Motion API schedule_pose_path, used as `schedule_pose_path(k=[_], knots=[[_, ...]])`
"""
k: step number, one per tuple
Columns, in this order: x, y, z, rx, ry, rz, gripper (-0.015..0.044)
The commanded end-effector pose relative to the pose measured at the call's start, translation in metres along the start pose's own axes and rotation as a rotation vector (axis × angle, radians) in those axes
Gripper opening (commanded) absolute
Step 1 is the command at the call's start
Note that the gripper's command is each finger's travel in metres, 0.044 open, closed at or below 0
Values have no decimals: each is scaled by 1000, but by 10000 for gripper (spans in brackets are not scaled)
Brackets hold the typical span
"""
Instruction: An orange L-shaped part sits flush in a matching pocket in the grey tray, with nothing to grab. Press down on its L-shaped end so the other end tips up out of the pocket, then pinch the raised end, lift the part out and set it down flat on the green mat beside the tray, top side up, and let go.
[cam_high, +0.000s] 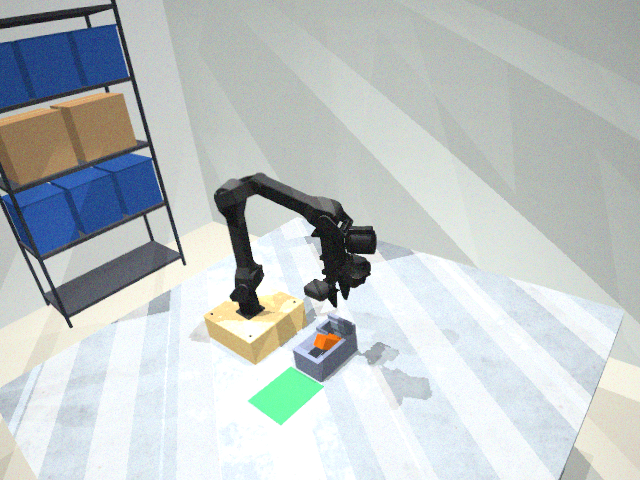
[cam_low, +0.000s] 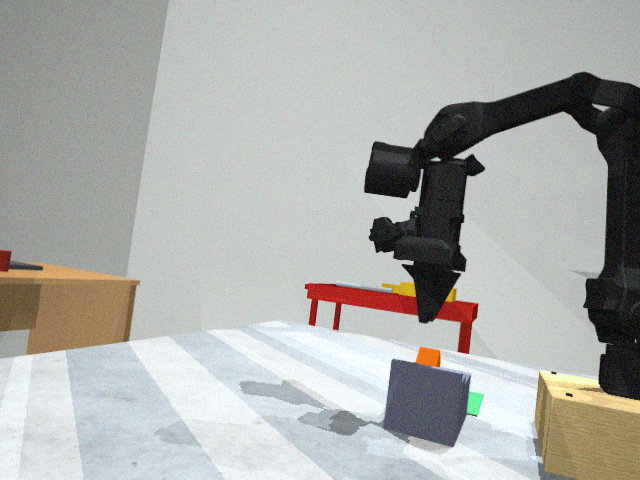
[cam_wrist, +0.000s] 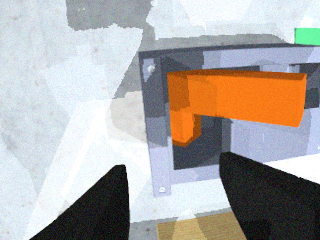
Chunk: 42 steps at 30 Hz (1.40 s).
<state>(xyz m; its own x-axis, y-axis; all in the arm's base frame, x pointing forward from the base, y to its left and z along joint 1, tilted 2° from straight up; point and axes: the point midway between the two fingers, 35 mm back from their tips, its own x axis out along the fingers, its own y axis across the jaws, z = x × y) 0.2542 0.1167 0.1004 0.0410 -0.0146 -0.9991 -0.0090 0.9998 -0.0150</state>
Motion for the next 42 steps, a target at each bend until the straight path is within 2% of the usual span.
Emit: schedule_pose_path(k=[1, 5, 23, 36, 42], knots=[[0, 0, 1, 0, -3, 1, 180], [0, -6, 2, -133, -1, 0, 280], [-1, -77, 9, -1561, 21, 1, 280], [-1, -78, 9, -1575, 21, 1, 280], [20, -78, 9, -1575, 21, 1, 280]])
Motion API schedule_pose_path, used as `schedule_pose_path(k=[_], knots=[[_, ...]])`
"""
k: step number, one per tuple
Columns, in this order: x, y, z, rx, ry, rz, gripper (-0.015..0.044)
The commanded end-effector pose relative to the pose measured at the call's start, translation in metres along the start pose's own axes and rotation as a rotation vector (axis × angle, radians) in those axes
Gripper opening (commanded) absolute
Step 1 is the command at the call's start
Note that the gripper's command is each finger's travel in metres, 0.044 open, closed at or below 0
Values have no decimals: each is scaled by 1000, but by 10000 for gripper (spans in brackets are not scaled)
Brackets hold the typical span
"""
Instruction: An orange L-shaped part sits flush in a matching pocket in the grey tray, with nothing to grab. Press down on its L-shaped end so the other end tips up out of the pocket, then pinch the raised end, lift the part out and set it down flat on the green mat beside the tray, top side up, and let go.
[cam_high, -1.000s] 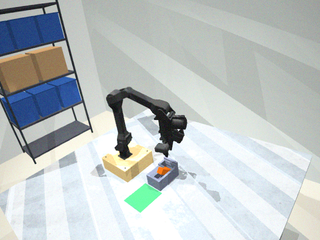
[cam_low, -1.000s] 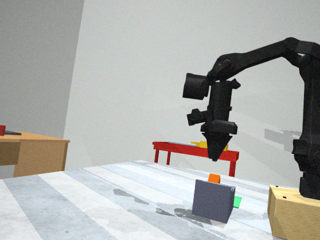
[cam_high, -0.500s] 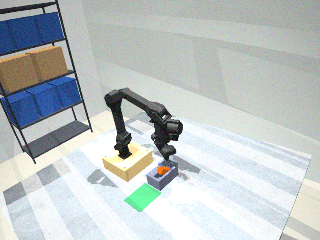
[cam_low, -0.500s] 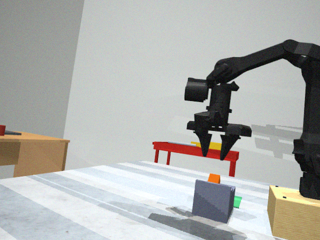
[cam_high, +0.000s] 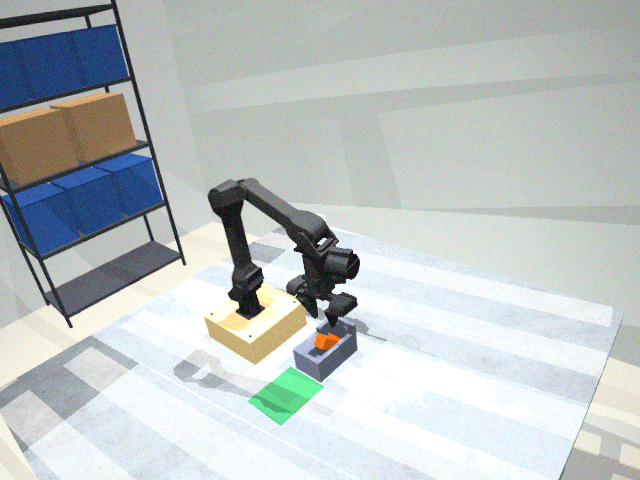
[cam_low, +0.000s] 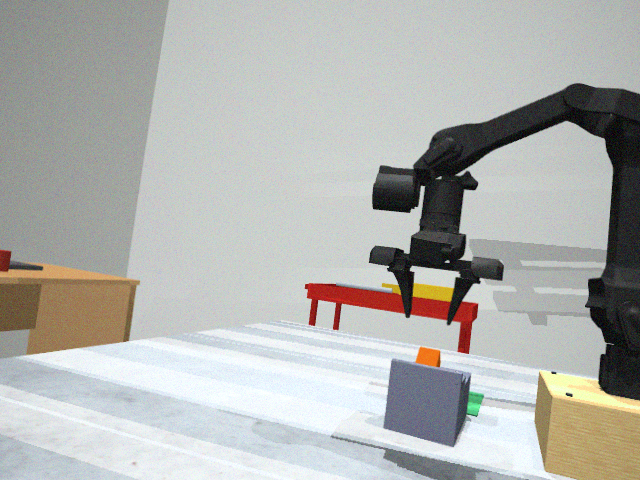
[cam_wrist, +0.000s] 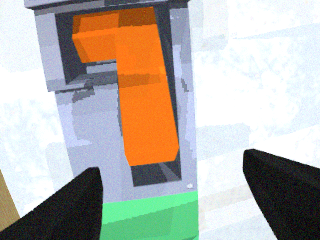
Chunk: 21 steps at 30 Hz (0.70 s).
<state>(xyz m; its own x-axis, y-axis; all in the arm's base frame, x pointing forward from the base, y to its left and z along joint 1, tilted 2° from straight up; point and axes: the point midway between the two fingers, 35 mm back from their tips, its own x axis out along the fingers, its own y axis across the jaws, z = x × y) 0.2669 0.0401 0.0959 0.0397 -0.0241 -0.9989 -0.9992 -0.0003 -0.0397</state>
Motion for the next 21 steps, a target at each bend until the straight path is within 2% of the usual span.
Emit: schedule_pose_path(k=[1, 21], knots=[[19, 3, -1, -14, 4, 13, 280], [47, 2, -1, -14, 4, 13, 280]])
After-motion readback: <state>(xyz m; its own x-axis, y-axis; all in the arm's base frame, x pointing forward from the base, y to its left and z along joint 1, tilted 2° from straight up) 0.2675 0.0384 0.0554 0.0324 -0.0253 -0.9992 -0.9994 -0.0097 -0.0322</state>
